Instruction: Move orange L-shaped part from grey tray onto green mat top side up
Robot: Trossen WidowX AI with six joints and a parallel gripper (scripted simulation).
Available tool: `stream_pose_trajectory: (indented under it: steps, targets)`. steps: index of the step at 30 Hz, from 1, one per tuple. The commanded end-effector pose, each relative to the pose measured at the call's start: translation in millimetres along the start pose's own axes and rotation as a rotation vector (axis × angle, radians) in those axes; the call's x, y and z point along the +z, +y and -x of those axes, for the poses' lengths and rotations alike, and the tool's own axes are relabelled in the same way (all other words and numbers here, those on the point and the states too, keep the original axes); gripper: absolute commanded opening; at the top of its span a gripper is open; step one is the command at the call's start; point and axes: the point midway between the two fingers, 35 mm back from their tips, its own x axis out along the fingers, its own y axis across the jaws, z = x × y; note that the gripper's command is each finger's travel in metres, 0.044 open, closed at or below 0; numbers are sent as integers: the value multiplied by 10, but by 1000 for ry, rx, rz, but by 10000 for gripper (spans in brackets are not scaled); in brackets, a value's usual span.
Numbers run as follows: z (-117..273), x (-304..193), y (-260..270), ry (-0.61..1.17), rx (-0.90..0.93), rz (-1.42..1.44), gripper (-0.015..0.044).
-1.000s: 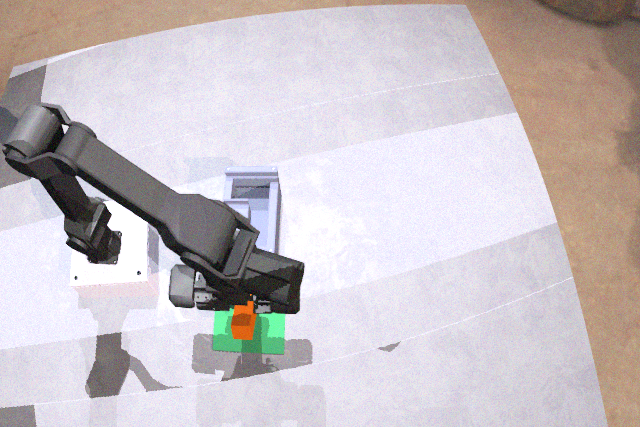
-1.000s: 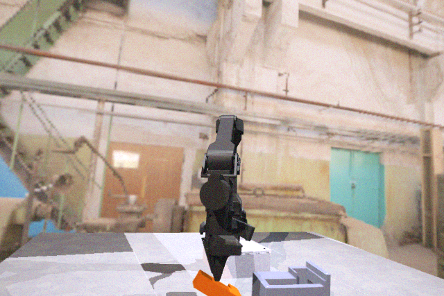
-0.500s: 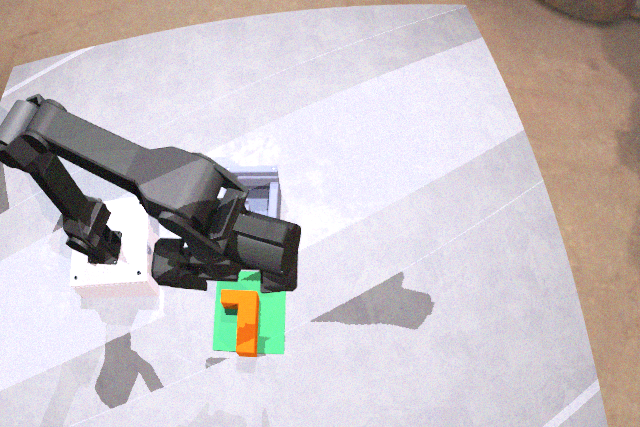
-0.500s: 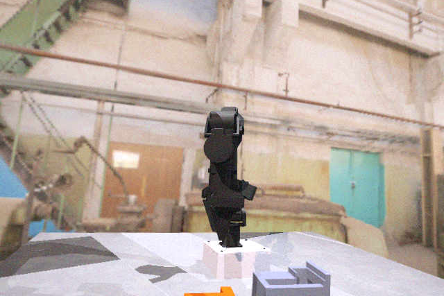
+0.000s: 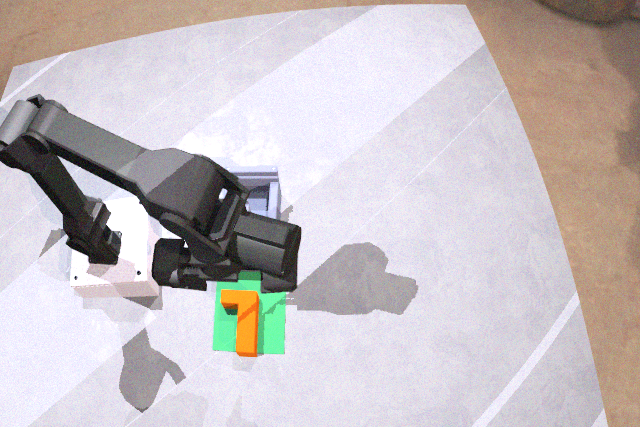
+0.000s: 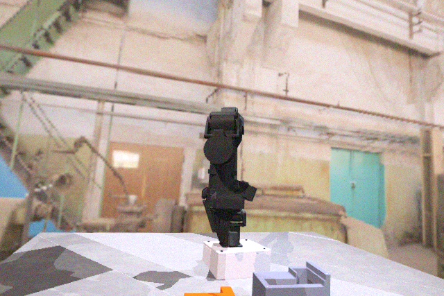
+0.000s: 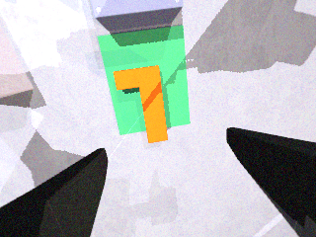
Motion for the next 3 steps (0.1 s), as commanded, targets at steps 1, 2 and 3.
stream_pose_trajectory:
  steps: [1,2,3]
  targets:
    - [-1,-1,-3,0,-1,0,400]
    - [-1,-1,-3,0,-1,0,400]
    - [-1,-1,-3,0,-1,0,400]
